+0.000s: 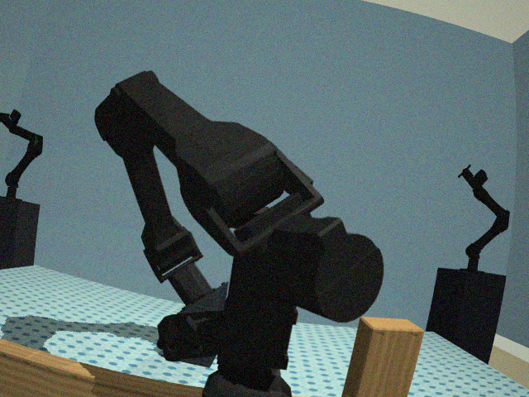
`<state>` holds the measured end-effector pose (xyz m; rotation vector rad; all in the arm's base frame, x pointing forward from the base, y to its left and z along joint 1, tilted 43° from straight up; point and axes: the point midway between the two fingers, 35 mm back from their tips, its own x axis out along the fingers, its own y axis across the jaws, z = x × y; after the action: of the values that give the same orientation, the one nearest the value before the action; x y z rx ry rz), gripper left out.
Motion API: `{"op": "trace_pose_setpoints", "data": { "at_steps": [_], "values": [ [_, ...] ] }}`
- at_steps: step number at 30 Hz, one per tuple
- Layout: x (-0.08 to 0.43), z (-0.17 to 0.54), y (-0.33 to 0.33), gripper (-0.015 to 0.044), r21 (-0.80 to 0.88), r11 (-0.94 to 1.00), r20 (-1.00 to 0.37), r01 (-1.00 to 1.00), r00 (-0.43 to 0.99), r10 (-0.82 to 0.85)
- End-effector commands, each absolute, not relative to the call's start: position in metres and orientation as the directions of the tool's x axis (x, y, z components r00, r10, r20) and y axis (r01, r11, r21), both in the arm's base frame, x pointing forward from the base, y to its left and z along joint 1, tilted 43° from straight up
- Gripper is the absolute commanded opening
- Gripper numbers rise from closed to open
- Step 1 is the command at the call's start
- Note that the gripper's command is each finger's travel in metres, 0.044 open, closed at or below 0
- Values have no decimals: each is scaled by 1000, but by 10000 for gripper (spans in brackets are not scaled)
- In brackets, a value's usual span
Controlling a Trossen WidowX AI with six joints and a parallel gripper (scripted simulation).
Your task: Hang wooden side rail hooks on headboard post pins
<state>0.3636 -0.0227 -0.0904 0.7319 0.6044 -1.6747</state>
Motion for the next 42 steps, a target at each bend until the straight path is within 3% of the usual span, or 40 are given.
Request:
{"op": "trace_pose_setpoints", "data": {
  "at_steps": [1, 42],
  "values": [
    [369, -88, -17, 0, 4, -203, -745, 979, -133, -654],
    [368, -92, -17, 0, 4, -203, -745, 979, -133, -654]
  ]
}}
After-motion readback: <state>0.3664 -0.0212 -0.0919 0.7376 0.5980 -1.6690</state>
